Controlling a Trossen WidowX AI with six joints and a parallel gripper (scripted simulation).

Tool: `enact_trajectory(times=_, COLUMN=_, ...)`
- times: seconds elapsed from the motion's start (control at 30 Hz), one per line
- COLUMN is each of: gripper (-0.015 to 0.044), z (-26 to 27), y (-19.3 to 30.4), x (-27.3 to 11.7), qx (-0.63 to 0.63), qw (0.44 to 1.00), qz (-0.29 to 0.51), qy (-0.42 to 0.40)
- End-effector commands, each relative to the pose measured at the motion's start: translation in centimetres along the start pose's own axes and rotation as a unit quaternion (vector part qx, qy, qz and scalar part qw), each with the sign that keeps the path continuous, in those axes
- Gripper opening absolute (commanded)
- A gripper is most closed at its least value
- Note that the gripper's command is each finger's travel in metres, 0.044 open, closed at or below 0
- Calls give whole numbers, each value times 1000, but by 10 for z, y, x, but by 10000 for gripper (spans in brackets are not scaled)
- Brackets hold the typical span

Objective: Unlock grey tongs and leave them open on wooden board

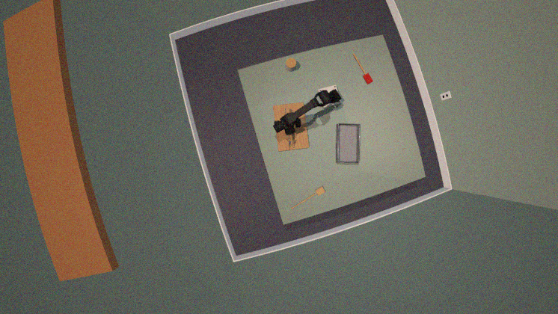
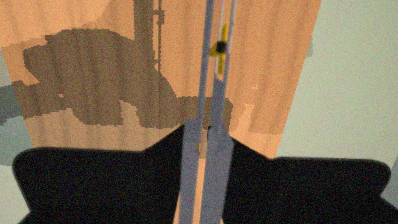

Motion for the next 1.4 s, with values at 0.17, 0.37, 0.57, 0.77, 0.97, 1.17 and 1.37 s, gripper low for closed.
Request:
enact_trajectory(times=0.17, gripper=113, z=0, y=0, x=0, qx=0, qw=1000, qz=0, qy=0)
enact_trajectory(times=0.37, gripper=270, z=0, y=0, x=0, qx=0, qw=1000, qz=0, qy=0)
enact_trajectory(times=0.57, gripper=427, z=0, y=0, x=0, qx=0, qw=1000, qz=0, qy=0)
enact_trajectory(times=0.77, gripper=440, z=1, y=-4, x=-2, qx=2, qw=1000, qz=3, qy=4)
enact_trajectory(times=0.97, gripper=440, z=41, y=-16, x=-16, qx=4, qw=1000, qz=3, qy=1)
enact_trajectory(times=1.17, gripper=440, z=116, y=-25, x=-30, qx=3, qw=1000, qz=1, qy=-4)
enact_trajectory(times=1.37, gripper=440, z=148, y=-24, x=-31, qx=2, qw=1000, qz=0, qy=-6)
Point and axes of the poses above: the point midway between the two fingers, 35 mm back from their tips, its own x axis out along the fingers, its own z axis across the jaws, y = z × x, the point moved 4 cm from there along -x, back along the fingers, and after that the axes turned 9 degrees about -x, right-handed, at the moved point
